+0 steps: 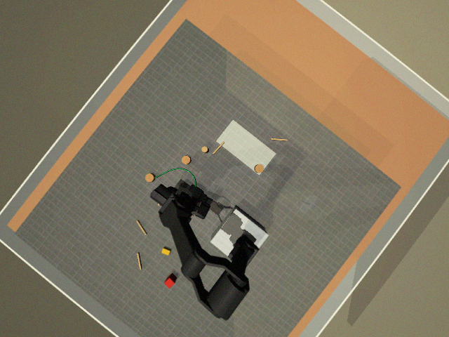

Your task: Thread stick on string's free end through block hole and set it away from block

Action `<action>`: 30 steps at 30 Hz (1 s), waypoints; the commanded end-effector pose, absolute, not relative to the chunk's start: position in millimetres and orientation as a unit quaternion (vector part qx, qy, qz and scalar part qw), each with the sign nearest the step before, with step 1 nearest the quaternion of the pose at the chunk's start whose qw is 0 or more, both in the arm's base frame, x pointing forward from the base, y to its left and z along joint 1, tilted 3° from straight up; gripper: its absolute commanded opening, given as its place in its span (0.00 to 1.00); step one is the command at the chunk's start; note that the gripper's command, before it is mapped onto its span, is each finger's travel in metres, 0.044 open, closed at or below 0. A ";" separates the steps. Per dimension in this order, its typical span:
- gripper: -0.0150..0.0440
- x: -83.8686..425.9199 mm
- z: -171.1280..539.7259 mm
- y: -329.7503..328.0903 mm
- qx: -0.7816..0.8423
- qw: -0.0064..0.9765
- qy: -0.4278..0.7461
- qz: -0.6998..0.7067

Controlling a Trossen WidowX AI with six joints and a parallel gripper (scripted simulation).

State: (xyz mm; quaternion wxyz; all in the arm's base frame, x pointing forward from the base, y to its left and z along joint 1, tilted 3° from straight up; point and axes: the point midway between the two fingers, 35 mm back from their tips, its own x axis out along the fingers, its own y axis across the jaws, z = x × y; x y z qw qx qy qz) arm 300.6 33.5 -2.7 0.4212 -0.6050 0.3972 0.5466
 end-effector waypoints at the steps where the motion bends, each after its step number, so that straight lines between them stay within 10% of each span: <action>1: 0.25 297.6 -4.0 37.8 -0.604 0.421 0.400 0.546; 8: 0.46 299.2 -3.0 37.0 -0.605 0.421 0.397 0.547; 30: 0.46 294.3 75.2 47.7 -0.481 0.566 0.516 0.427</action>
